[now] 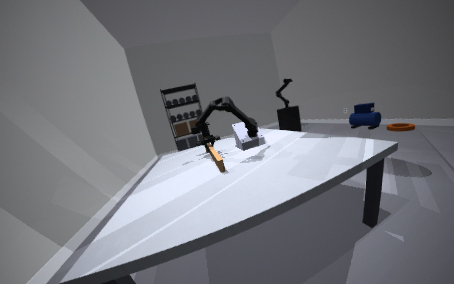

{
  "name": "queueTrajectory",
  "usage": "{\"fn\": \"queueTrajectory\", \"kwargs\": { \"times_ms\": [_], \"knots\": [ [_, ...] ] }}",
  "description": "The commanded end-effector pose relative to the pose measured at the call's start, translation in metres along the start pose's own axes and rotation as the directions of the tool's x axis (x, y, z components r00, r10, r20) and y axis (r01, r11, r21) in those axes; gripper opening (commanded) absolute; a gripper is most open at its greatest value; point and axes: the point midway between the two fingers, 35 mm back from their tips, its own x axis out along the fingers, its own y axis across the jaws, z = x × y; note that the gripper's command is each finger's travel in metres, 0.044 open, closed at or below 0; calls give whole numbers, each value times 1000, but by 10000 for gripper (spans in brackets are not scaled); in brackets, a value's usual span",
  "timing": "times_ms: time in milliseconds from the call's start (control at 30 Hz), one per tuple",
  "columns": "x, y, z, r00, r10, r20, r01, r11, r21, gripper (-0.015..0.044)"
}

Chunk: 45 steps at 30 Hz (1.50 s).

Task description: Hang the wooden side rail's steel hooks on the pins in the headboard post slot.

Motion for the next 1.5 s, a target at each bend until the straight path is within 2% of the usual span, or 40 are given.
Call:
{"fn": "queueTrajectory", "kwargs": {
  "times_ms": [0, 1467],
  "knots": [
    [-5, -2, -4, 1000, -15, -3, 15, 1000, 3, 0],
    [-4, -2, -8, 1000, -15, -3, 15, 1000, 3, 0]
  ]
}}
